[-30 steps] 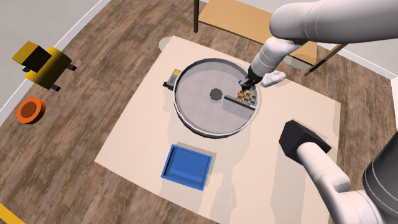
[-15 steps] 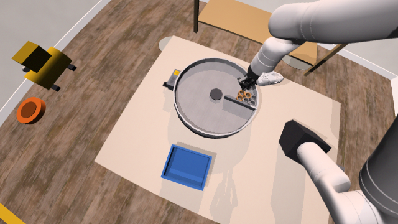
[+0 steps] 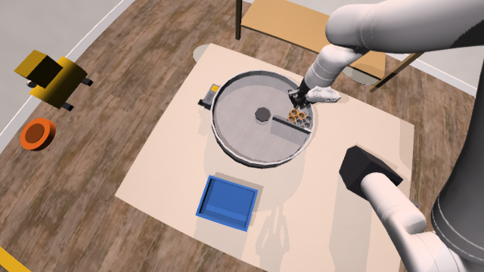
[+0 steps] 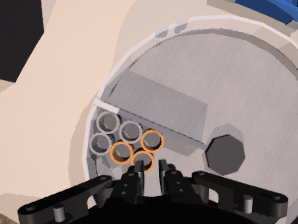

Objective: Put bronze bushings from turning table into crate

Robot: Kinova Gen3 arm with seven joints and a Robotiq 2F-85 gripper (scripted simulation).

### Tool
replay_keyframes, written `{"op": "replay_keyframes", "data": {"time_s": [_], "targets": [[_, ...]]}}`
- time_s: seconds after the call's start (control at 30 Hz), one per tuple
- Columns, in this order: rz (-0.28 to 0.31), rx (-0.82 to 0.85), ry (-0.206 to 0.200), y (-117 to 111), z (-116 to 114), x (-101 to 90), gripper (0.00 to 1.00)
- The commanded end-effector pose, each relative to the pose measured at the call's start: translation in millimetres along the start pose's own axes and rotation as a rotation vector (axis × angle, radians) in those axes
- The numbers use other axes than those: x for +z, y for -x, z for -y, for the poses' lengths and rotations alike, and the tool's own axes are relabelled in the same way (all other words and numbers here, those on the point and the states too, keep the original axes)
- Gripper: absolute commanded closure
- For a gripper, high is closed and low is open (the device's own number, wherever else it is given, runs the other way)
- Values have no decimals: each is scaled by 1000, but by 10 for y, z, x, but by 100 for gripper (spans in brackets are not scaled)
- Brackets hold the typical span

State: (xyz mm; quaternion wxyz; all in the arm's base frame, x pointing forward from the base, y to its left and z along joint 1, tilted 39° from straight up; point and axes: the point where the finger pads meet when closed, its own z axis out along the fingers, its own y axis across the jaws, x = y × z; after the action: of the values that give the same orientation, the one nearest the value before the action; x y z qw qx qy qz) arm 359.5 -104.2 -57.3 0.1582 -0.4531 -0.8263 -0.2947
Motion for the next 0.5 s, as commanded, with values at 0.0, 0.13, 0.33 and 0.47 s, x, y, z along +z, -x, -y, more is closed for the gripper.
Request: {"op": "replay_keyframes", "data": {"time_s": [0.0, 0.13, 0.33, 0.47], "targets": [[1, 0, 0, 4, -1, -6, 84], [2, 145, 1, 37, 7, 18, 84], [2, 242, 1, 58, 13, 34, 84], [2, 242, 1, 58, 13, 34, 84]]}}
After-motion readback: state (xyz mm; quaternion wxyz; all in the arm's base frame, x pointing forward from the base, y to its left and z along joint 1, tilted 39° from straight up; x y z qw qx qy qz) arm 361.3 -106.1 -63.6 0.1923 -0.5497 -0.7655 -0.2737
